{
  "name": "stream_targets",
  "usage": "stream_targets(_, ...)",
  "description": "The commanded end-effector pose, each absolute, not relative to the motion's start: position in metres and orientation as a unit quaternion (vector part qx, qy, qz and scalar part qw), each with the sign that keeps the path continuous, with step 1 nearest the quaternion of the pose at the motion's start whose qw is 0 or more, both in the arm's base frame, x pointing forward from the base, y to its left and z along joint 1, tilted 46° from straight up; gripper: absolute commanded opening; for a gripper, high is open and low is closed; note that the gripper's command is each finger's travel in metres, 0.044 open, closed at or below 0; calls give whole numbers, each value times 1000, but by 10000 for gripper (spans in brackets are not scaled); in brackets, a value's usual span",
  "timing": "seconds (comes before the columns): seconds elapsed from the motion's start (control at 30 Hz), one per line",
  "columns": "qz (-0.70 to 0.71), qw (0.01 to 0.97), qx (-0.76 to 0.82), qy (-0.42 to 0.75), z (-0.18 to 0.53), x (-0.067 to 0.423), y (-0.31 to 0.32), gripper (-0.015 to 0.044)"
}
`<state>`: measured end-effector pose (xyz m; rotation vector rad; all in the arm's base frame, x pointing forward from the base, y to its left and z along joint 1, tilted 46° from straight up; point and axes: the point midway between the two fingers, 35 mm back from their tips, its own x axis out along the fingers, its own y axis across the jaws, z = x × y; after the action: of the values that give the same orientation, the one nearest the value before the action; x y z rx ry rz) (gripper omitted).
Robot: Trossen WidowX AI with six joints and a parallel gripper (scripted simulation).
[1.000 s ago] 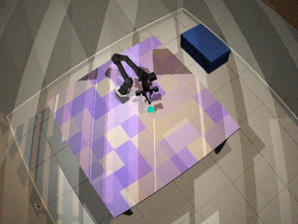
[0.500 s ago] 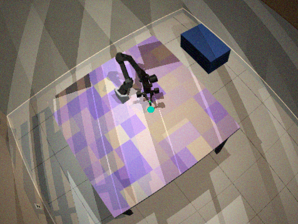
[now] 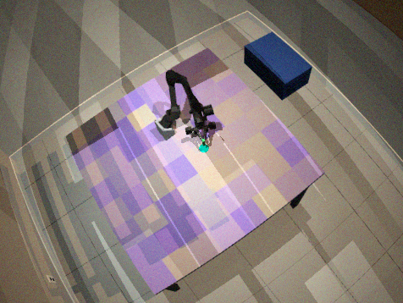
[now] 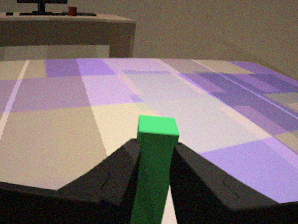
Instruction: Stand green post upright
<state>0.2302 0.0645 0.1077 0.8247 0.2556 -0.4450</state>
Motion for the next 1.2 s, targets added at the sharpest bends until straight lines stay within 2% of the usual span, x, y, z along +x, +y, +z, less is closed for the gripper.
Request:
stream_targets(0.0, -215, 884, 397, 119, 99, 229, 72, 23)
stream_targets(1.07, -210, 887, 394, 119, 70, 228, 100, 23)
stream_targets(1.17, -210, 887, 394, 119, 70, 228, 100, 101)
